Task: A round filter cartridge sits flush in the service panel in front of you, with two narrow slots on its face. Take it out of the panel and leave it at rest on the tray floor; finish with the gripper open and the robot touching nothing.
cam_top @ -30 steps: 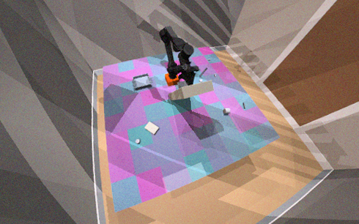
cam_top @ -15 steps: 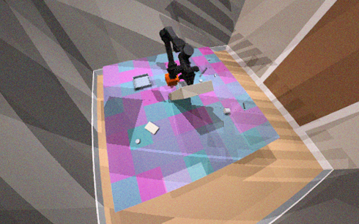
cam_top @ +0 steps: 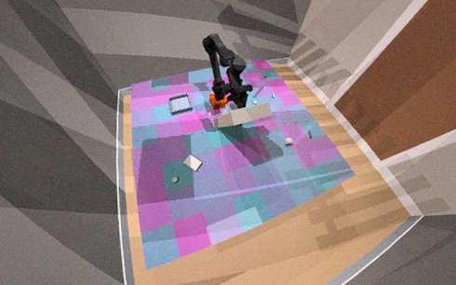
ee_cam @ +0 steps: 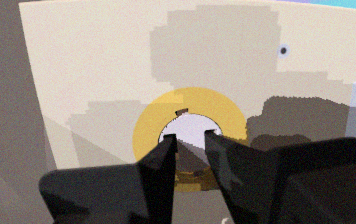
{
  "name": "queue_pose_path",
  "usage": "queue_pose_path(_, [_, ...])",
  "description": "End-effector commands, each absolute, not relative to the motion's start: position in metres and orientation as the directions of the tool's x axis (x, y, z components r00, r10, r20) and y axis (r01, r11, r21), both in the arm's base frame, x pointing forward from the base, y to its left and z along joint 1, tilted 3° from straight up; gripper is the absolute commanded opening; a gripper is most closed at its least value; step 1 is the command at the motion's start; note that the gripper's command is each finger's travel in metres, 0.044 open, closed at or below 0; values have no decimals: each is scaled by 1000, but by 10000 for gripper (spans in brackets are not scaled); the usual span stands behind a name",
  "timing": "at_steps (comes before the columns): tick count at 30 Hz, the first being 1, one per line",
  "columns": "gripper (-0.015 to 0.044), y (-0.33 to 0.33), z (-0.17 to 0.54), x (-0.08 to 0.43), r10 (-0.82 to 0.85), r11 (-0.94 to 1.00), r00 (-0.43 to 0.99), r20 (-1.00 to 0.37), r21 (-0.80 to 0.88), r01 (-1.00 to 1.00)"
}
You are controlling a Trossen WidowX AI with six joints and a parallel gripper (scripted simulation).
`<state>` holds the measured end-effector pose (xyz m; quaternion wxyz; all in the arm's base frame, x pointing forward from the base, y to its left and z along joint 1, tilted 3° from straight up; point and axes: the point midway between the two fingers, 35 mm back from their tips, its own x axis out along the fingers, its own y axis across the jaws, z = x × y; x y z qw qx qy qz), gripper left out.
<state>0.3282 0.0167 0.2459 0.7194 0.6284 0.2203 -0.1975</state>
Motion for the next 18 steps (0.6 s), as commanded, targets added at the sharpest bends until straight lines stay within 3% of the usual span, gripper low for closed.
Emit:
queue_pose_path(1, [107,17,241,334,-5,137,823,-568,815,564])
queue_pose_path(13, [107,17,240,335,-5,137,823,-568,815,563])
queue_pose_path(18, [74,17,245,329,-7,132,825,-564,818,560])
